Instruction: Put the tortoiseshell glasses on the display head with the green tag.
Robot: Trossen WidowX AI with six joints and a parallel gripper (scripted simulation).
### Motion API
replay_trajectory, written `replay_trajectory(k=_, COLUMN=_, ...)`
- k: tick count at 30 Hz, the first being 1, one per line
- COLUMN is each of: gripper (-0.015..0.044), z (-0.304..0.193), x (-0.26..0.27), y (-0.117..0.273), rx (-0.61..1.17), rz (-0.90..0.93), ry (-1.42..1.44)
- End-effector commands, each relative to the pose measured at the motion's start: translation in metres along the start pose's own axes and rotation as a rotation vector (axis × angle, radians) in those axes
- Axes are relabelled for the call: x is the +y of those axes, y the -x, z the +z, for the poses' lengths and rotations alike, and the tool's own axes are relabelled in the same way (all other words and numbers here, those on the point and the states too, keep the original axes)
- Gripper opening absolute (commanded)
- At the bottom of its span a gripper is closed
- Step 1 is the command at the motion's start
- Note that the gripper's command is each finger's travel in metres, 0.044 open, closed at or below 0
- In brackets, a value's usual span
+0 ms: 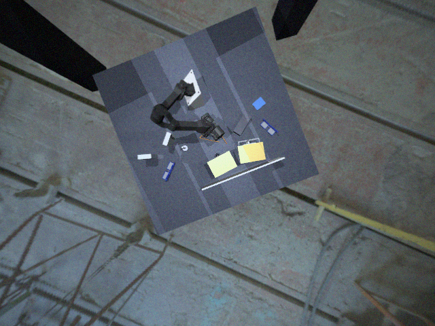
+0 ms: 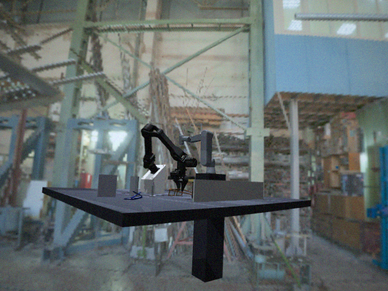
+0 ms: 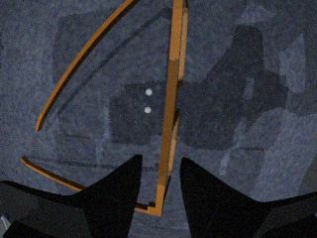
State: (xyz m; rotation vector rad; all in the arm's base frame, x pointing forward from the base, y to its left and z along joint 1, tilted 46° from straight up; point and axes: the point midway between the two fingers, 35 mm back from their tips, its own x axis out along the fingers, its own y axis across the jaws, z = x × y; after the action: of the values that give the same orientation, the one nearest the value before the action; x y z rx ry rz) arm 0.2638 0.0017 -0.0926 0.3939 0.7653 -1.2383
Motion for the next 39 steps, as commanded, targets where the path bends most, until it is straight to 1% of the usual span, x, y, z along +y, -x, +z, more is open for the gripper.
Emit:
replay_trajectory(k=1, gripper=0.0120, z=0.0002, x=-0.0036, y=-0.0084, rx=-0.005, rz=-0.007, ry=0.007)
replay_trajectory(k=17, gripper=0.0120, z=0.0003, x=0.0005, y=-0.0107, rx=-0.005, rz=-0.007, ry=0.006)
replay_trajectory(k=19, gripper=0.0067, z=-0.0003, x=-0.0018, y=-0.0106, rx=-0.002, rz=-0.007, ry=0.003)
replay_trajectory(k=29, gripper=0.0001, z=-0.0003, x=-0.0018, y=-0.0106, rx=-0.002, rz=-0.007, ry=0.003)
replay_trajectory(k=35, gripper=0.0000, z=-0.0003, x=-0.0018, y=-0.0106, rx=-0.002, rz=-0.007, ry=0.003)
replay_trajectory(k=39, gripper=0.0000, z=-0.0010, x=0.0002, y=-0.0014, rx=0.000, rz=-0.006, ry=0.004)
